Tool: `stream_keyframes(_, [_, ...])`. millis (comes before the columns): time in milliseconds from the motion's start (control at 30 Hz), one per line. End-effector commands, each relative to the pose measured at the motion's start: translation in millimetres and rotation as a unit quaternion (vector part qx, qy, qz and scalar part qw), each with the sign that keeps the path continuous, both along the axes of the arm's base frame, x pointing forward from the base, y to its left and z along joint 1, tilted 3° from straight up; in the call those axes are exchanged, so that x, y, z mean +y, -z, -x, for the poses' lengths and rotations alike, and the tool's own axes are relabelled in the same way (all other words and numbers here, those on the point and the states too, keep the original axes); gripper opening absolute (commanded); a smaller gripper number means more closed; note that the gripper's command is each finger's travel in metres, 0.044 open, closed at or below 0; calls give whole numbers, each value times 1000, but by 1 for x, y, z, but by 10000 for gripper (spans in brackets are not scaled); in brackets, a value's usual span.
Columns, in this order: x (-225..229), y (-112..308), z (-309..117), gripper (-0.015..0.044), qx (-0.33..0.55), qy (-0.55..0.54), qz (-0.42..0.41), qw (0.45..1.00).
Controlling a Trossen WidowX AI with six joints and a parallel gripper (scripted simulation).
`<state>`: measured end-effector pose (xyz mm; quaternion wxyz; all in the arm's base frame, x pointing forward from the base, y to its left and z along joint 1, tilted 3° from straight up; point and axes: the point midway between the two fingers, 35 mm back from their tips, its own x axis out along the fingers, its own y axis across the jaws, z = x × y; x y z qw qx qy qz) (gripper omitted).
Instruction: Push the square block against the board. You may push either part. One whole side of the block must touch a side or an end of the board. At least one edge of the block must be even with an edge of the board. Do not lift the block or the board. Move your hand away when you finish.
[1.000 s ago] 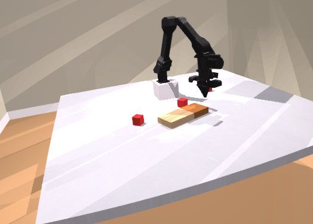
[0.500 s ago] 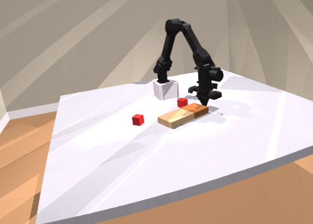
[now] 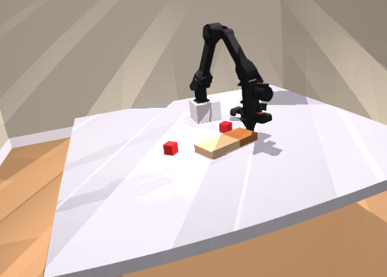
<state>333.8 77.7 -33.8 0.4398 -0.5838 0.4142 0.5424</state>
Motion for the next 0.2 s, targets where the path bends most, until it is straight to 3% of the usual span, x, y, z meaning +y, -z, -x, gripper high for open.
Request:
stream_keyframes(0, [-3,0,-2,0,-2,2,4,1000])
stream_keyframes(167, [5,0,0,0,-2,2,4,1000])
